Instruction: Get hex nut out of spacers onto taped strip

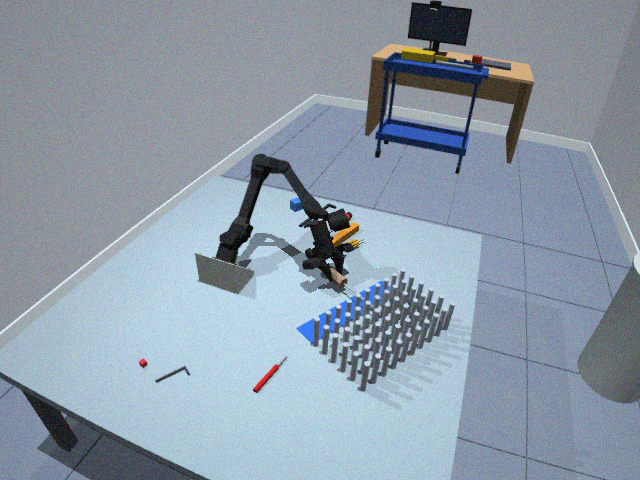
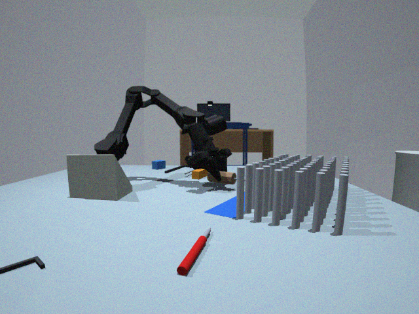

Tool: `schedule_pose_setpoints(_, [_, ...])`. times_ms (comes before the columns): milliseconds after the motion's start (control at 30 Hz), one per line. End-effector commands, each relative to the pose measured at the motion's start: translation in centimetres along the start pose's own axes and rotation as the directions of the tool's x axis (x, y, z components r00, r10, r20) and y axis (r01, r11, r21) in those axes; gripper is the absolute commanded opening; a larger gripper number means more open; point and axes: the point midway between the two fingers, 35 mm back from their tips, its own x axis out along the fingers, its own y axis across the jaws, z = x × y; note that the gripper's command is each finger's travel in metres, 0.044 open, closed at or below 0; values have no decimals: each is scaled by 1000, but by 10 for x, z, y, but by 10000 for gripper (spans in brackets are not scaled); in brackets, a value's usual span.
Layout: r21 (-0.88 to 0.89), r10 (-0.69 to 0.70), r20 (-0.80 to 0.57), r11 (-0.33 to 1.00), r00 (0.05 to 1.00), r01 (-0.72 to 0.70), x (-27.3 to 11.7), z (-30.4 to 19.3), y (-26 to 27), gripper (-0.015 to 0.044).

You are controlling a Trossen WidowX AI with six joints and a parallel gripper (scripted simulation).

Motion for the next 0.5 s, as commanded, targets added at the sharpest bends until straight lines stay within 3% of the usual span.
schedule_pose_setpoints(0, [-7,-9,-7,1000,1000,9,0,-5,-2,0])
schedule_pose_setpoints(467, [-7,-9,-7,1000,1000,9,5,-12,-3,0])
